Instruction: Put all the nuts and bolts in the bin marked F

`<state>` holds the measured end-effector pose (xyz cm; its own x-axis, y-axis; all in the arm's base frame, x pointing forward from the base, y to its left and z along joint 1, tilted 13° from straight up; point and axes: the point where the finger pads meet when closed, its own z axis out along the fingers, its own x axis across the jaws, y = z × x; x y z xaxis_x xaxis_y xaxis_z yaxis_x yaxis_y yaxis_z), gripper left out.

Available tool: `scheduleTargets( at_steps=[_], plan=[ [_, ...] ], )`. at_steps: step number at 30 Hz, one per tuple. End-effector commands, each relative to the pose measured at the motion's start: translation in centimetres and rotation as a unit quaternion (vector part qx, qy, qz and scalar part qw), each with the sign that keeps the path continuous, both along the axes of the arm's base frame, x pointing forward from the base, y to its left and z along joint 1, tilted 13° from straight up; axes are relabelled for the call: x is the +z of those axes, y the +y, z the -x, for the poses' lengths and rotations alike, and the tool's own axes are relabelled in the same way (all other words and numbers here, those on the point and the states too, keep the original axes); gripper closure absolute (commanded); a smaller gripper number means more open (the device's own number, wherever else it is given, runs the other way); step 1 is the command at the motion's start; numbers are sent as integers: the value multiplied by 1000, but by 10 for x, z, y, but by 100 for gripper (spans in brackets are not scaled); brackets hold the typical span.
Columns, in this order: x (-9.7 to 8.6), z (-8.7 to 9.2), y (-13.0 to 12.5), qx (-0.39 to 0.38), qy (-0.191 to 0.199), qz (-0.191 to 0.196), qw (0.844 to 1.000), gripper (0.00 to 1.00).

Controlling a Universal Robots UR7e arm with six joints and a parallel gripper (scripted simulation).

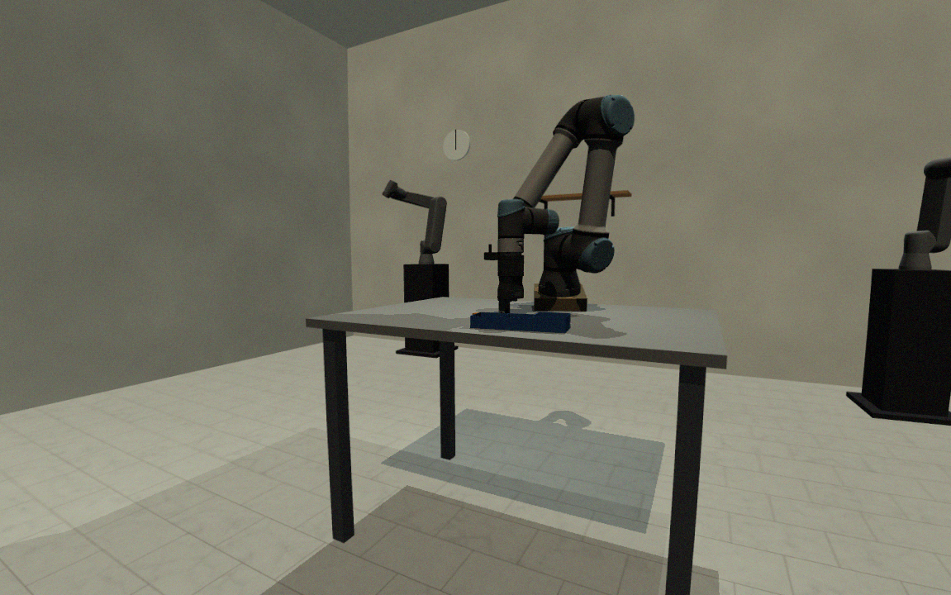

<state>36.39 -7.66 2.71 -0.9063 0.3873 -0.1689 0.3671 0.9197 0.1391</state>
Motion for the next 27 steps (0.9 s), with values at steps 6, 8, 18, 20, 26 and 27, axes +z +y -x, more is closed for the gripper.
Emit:
scheduleTargets(
  at_steps=[6,8,18,20,26,27],
  plan=[
    [0,0,0,0,0,0,1000,66],
    [0,0,0,0,0,0,1000,66],
    [23,5,-2,0,-1,0,1000,66],
    [30,6,-2,0,-1,0,1000,66],
    [43,9,-3,0,-1,0,1000,66],
    [46,9,-3,0,-1,0,1000,66]
  ],
)
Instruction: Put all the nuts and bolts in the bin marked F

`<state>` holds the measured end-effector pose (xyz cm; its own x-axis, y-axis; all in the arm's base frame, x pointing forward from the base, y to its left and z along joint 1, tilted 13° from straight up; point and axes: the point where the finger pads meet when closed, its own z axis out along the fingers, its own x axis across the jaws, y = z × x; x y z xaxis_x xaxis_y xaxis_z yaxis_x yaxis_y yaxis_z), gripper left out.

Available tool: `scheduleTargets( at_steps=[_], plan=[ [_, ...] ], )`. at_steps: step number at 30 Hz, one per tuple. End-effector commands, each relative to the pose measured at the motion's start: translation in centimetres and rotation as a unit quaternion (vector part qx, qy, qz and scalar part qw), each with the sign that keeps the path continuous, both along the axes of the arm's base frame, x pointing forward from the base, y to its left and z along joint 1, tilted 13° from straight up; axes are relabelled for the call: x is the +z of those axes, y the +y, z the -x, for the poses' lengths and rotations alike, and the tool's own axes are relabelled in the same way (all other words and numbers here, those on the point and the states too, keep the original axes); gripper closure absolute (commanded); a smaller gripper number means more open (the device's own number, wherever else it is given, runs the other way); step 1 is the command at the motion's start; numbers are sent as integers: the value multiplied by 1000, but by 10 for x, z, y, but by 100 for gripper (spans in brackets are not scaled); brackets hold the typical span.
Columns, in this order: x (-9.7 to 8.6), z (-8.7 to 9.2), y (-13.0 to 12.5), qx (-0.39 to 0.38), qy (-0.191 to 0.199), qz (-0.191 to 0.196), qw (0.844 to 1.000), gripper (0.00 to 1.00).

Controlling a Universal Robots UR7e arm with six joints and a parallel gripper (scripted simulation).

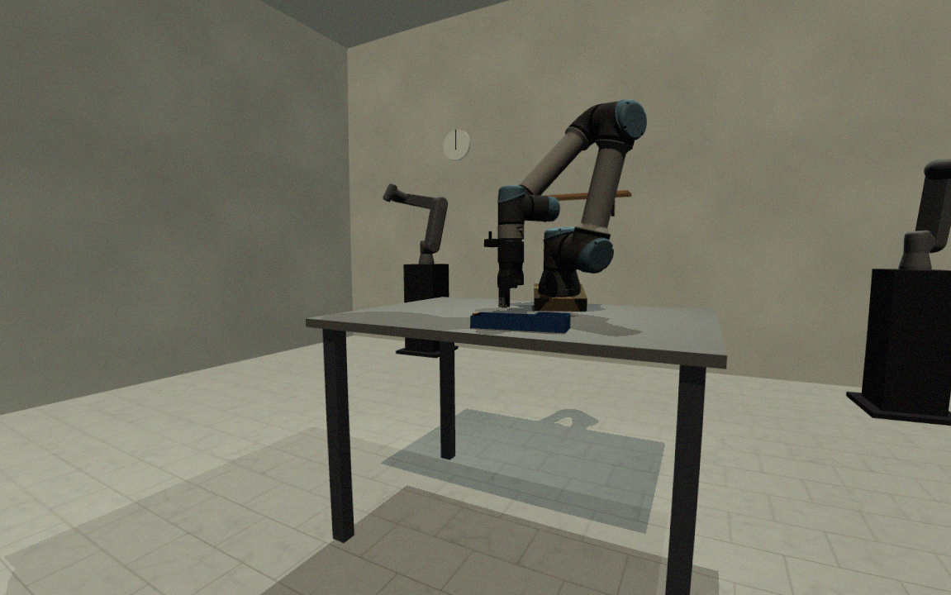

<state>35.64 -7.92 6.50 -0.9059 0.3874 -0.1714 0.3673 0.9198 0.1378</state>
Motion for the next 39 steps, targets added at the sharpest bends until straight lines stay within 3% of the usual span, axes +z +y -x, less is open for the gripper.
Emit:
scheduleTargets(
  at_steps=[1,4,20,39],
  plan=[
    [11,3,-1,0,0,-1,1000,66],
    [21,5,-1,0,0,-1,1000,66],
    [20,5,-1,0,0,-1,1000,66],
    [37,-44,87,0,0,-1,1000,66]
  ],
)
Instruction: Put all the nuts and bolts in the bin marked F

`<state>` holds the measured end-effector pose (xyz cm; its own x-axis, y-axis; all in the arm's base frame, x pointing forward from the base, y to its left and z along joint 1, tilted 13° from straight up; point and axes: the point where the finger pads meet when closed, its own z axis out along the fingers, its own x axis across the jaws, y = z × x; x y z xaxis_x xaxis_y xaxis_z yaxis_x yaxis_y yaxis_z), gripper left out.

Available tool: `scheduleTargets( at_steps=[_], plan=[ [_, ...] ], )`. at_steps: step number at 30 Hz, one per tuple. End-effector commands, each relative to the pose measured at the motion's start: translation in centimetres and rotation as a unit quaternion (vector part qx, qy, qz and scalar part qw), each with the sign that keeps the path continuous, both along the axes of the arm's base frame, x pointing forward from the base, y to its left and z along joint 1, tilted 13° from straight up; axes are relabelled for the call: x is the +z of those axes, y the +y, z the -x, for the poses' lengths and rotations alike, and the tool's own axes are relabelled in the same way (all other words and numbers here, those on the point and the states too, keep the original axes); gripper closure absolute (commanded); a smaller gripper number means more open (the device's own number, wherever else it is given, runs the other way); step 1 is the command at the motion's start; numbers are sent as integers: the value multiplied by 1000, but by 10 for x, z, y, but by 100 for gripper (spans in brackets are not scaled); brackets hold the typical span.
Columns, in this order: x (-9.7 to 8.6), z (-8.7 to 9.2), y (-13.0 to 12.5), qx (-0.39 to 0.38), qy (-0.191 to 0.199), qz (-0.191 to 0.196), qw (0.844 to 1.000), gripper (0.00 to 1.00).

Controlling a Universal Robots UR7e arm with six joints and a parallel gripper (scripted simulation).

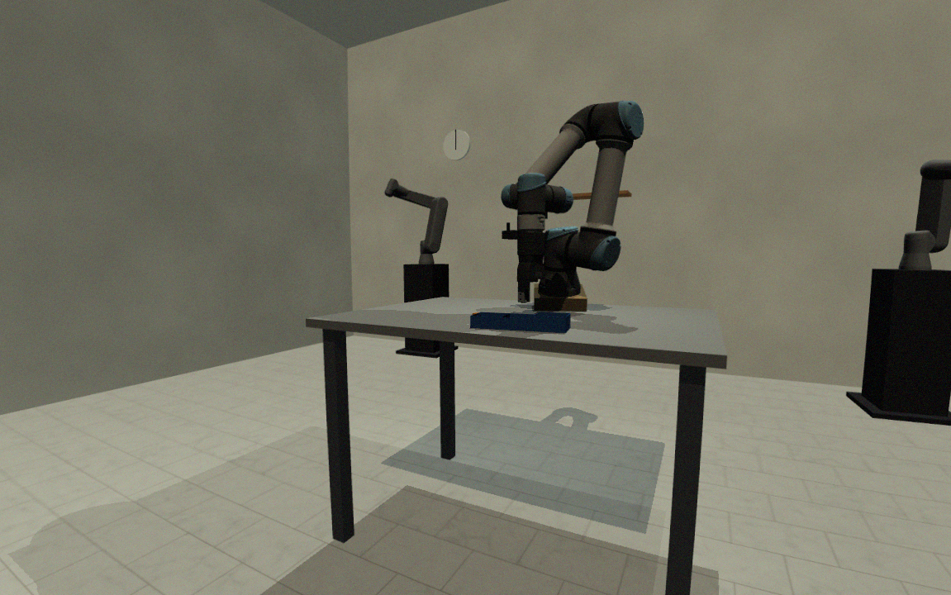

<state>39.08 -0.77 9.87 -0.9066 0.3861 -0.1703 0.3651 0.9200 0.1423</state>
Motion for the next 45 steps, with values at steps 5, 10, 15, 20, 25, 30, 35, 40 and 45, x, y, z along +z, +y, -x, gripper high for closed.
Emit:
scheduleTargets(
  at_steps=[5,10,15,20,25,30,35,40,45],
  plan=[
    [7,-22,37,48,-3,12,999,66],
    [10,-30,53,112,-7,26,993,66],
    [15,-45,79,222,-15,50,974,66],
    [19,-56,99,227,-15,51,973,66],
    [19,-57,100,227,-15,51,973,66],
    [19,-56,99,227,-15,51,973,66],
    [18,-55,97,227,-15,51,973,66],
    [10,-57,97,227,-15,51,973,66],
    [5,-58,98,227,-15,51,973,66]
  ],
)
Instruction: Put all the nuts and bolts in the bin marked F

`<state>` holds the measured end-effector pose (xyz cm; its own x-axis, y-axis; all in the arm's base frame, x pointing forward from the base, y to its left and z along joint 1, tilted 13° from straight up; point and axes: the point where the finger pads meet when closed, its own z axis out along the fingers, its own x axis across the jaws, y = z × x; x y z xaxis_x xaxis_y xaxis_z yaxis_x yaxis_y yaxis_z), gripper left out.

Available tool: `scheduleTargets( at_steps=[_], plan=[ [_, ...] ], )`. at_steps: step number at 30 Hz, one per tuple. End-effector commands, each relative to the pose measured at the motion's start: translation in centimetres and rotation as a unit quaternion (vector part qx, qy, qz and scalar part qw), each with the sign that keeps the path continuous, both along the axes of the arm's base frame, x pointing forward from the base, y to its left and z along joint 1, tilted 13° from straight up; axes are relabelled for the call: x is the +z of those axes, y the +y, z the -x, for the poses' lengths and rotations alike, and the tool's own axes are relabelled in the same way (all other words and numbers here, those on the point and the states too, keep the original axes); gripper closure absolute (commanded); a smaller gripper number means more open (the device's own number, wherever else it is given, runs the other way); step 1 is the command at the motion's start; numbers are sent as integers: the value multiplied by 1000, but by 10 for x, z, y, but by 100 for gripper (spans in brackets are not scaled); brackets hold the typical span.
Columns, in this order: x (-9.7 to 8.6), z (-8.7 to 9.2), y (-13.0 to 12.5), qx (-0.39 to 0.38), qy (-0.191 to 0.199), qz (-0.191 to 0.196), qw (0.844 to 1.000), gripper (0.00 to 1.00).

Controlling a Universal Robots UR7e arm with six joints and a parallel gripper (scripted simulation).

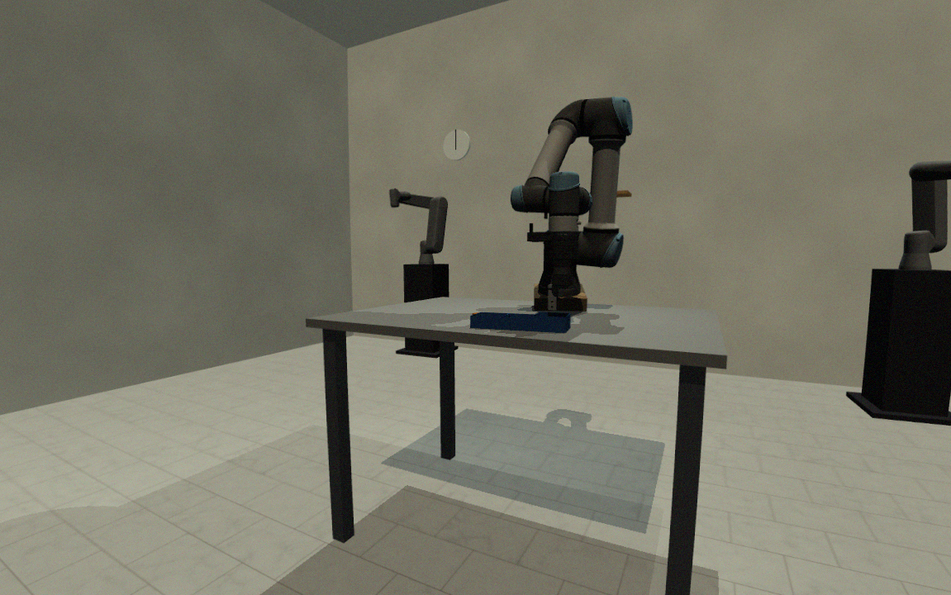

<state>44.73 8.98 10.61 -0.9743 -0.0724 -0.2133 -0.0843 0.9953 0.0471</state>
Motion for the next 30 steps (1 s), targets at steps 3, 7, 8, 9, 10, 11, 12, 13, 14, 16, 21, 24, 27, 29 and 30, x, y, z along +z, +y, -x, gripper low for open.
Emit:
scheduleTargets(
  at_steps=[3,7,8,9,10,11,12,13,14,16,21,24,27,29,30],
  plan=[
    [-9,-3,1,0,-1,0,1000,66],
    [-17,-4,1,0,-1,0,1000,66],
    [-18,-5,1,0,-1,0,1000,66],
    [-20,-5,1,0,-1,0,1000,66],
    [-22,-6,1,0,-1,0,1000,66],
    [-24,-6,2,0,-1,0,1000,66],
    [-24,-6,2,0,-1,0,1000,66],
    [-24,-6,1,0,-1,0,1000,66],
    [-24,-6,1,0,-1,0,1000,66],
    [-24,-6,1,0,-1,0,1000,66],
    [-24,-6,1,0,-1,0,1000,66],
    [-24,-6,1,0,-1,0,1000,66],
    [-24,-6,1,0,-1,0,1000,36],
    [-25,-6,1,0,-1,0,1000,36],
    [-24,-6,1,0,-1,0,1000,36]
  ],
)
